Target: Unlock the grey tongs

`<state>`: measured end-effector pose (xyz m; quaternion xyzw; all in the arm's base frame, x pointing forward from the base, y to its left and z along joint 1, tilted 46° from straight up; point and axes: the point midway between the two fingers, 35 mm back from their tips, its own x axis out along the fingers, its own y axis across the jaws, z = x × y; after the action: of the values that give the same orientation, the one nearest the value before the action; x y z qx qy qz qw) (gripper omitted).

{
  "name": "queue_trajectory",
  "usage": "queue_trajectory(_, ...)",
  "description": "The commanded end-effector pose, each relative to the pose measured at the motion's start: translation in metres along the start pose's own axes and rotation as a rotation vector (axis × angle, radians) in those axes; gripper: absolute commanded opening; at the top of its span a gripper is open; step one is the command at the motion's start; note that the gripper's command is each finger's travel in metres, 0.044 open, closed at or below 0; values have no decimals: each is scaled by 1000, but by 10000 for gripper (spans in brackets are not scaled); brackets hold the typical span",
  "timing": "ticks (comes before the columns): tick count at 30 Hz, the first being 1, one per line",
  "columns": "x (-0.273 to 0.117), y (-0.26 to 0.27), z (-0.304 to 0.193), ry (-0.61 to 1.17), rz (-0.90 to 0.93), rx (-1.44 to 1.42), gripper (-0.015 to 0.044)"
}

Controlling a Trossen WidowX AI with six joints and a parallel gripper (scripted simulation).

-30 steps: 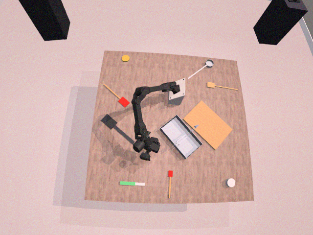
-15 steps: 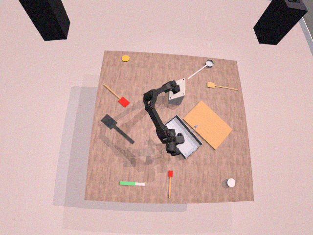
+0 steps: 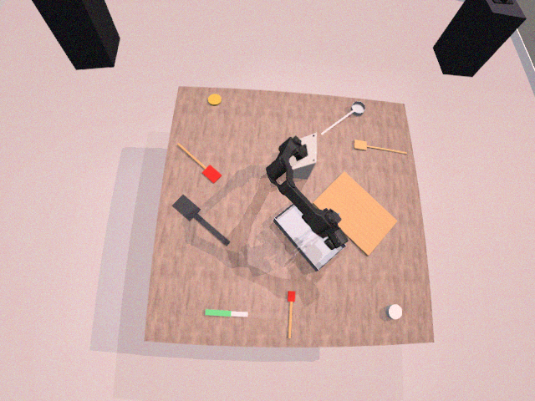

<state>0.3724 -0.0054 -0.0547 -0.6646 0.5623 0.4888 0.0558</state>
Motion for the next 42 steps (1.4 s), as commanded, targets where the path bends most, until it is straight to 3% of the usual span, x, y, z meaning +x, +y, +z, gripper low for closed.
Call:
queue_trajectory(1,0,1,2,13,13,-26,440)
queue_trajectory(15,3,-2,-4,13,13,-26,440)
queue_trajectory(42,47,-2,-6,14,13,-26,440)
